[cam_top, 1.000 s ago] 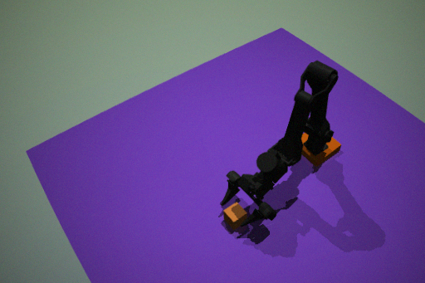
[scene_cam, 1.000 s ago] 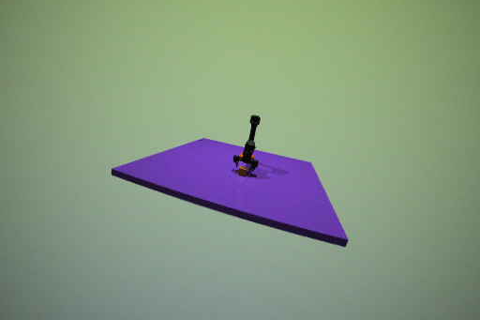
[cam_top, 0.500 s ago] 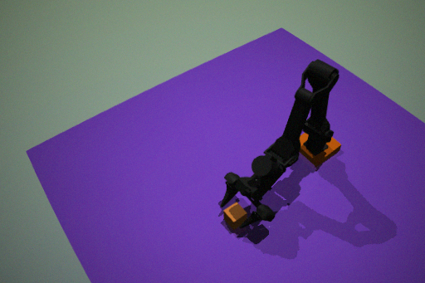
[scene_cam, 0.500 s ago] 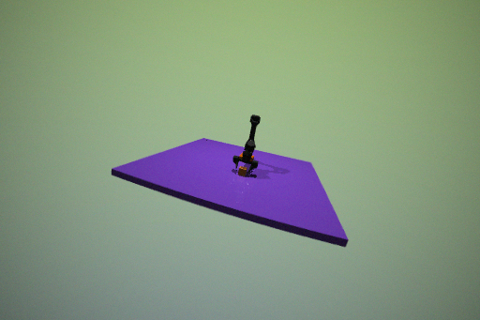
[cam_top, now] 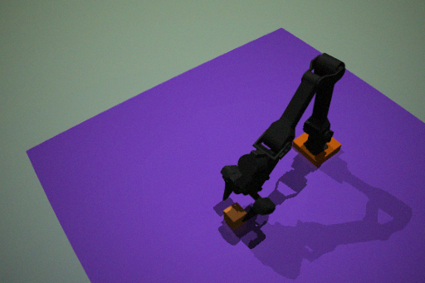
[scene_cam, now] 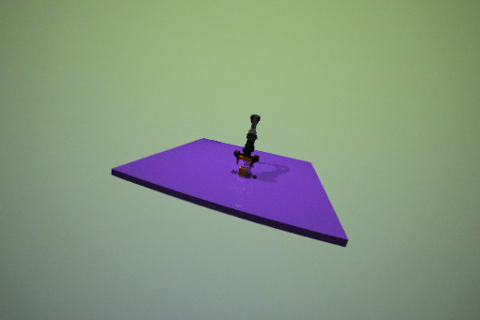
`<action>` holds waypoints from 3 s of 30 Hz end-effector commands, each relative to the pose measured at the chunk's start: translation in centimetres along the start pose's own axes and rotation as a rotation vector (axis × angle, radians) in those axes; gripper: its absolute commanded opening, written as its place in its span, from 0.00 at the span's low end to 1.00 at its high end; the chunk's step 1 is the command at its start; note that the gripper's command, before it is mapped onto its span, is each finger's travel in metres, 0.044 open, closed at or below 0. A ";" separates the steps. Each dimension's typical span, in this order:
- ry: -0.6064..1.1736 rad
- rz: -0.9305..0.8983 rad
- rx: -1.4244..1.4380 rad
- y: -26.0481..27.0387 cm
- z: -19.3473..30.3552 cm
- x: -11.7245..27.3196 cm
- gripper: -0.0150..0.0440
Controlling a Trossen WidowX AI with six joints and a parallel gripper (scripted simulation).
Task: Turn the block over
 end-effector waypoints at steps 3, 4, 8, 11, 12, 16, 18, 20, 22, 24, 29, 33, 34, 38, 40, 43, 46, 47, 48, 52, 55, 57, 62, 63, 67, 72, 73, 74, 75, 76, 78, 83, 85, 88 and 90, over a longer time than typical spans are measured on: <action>0.125 -0.005 -0.015 -0.1 -2.0 4.3 1.00; 0.125 -0.005 -0.015 -0.1 -2.0 4.3 1.00; 0.125 -0.005 -0.015 -0.1 -2.0 4.3 1.00; 0.169 -0.001 -0.013 0.0 -2.9 4.1 1.00; 0.199 0.001 -0.011 0.1 -3.5 4.0 1.00; 0.320 0.010 -0.007 0.3 -5.8 3.5 1.00; 0.381 0.014 -0.006 0.4 -6.8 3.3 1.00; 0.442 0.019 -0.007 0.4 -7.7 3.1 1.00; 0.503 0.022 -0.008 0.4 -8.6 2.9 1.00; 0.564 0.026 -0.010 0.4 -9.4 2.7 1.00; 0.638 0.028 -0.010 0.5 -10.3 2.4 1.00; 0.638 0.028 -0.010 0.5 -10.2 2.3 1.00; 0.638 0.028 -0.010 0.4 -9.8 1.8 1.00; 0.638 0.027 -0.010 0.4 -8.2 -0.4 1.00; 0.638 0.027 -0.010 0.4 -8.2 -0.4 1.00; 0.639 0.027 -0.010 0.3 -7.9 -0.8 1.00; 0.639 0.028 -0.010 0.2 -7.3 -1.6 1.00; 0.639 0.028 -0.010 0.2 -7.3 -1.6 1.00; 0.639 0.028 -0.010 0.2 -7.2 -1.6 1.00; 0.639 0.028 -0.010 0.2 -6.9 -2.0 1.00; 0.639 0.028 -0.010 0.2 -6.7 -2.4 1.00; 0.639 0.028 -0.010 0.2 -6.5 -2.7 1.00; 0.639 0.028 -0.010 0.2 -6.0 -3.4 1.00; 0.639 0.028 -0.010 0.2 -5.9 -3.5 1.00; 0.639 0.027 -0.010 0.2 -5.5 -4.0 1.00; 0.639 0.027 -0.010 0.2 -5.1 -4.5 1.00; 0.639 0.027 -0.010 0.2 -5.0 -4.5 1.00; 0.639 0.027 -0.010 0.2 -5.0 -4.5 0.96; 0.639 0.027 -0.010 0.2 -5.0 -4.5 0.91; 0.639 0.027 -0.010 0.2 -5.0 -4.5 0.87; 0.639 0.027 -0.010 0.2 -5.0 -4.5 0.78; 0.639 0.027 -0.010 0.2 -5.0 -4.5 0.65; 0.639 0.027 -0.010 0.2 -5.0 -4.5 0.63; 0.639 0.027 -0.010 0.2 -5.0 -4.5 0.60; 0.639 0.027 -0.010 0.2 -5.0 -4.5 0.58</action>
Point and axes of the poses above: the point midway between the two fingers, 35 mm back from their tips, its own x axis back along the fingers, its own y axis across the jaws, z = x × y, the point moved 9 cm from there along x, back along the fingers, and after that the axes turned 4 degrees about -x, right-handed, at the moved point
